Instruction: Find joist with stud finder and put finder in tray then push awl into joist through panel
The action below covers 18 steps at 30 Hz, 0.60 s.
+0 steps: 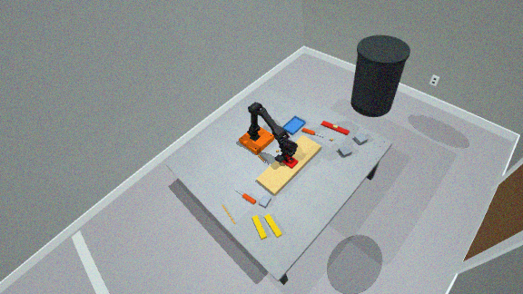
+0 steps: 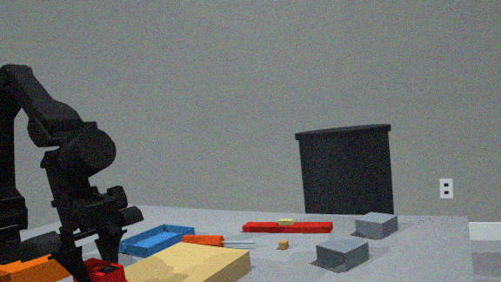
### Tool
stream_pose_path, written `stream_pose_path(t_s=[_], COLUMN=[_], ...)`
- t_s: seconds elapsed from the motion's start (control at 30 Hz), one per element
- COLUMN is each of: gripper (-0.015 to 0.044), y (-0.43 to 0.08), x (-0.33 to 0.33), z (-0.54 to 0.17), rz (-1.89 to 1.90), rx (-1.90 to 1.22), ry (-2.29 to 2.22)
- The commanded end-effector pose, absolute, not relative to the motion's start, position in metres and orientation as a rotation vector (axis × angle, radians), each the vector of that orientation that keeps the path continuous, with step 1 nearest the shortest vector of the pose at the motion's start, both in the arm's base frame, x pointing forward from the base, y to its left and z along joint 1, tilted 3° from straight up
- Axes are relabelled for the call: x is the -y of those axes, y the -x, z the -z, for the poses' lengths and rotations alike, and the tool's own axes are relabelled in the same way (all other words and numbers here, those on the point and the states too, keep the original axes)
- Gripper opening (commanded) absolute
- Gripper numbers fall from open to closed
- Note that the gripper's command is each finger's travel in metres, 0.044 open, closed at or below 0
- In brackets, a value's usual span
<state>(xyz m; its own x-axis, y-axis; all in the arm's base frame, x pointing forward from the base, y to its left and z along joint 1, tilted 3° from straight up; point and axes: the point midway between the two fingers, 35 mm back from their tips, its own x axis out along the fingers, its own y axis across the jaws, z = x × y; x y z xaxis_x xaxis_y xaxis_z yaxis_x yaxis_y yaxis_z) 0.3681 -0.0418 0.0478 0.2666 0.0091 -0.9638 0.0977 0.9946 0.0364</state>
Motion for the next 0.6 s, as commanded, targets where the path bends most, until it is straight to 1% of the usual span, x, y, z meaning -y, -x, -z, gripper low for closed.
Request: stream_pose_path(t_s=[0.0,0.57], gripper=[0.0000,0.0000], y=[-0.366,-0.362], x=[0.054,0.094], z=[-0.047,-0.046], rz=[0.068,0.070], rx=[-1.302,-1.302], ry=[-0.092,-0.090])
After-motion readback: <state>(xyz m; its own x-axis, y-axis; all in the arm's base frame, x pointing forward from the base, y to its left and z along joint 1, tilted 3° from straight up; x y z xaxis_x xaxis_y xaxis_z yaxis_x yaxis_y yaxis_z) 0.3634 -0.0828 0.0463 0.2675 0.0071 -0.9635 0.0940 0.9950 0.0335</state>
